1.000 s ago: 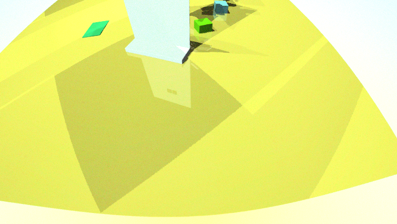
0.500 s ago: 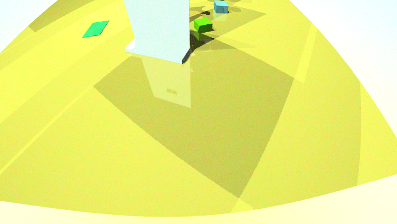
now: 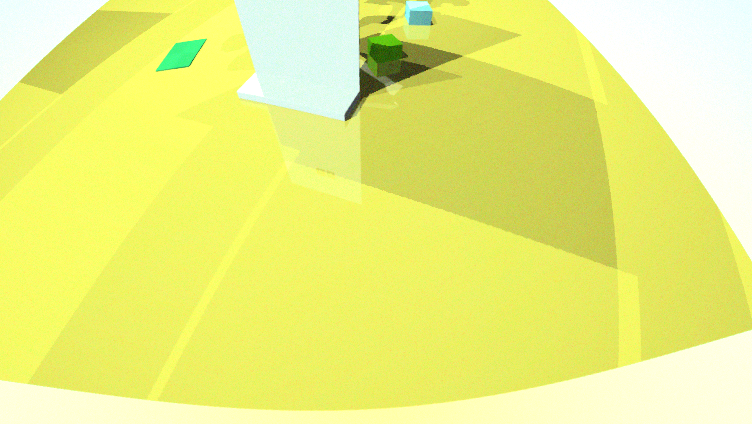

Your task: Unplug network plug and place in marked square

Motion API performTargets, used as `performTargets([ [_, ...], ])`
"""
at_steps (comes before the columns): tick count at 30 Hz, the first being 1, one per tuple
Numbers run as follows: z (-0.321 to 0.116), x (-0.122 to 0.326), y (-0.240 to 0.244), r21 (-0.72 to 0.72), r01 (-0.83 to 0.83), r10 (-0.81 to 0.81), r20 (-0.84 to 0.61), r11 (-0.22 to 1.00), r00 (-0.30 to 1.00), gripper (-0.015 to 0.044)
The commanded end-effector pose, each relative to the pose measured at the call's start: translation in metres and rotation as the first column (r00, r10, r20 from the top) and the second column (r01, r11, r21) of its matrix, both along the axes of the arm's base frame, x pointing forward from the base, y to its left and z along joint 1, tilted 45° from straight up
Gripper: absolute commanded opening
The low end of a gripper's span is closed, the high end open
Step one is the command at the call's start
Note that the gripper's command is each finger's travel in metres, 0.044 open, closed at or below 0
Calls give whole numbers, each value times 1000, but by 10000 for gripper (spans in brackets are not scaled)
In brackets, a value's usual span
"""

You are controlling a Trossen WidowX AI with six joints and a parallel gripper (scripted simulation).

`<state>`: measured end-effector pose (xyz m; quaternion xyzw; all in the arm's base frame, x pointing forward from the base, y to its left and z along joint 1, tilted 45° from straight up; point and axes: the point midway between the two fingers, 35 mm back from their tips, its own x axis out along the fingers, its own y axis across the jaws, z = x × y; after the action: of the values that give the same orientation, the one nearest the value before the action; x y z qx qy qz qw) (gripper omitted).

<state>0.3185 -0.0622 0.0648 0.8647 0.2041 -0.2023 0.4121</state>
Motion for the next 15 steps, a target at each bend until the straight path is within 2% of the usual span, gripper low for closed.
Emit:
performTargets([
  [1,-13,-4,5,25,-69,70,-47,997,996,0],
  [15,-47,-28,26,181,-277,302,-134,944,944,0],
])
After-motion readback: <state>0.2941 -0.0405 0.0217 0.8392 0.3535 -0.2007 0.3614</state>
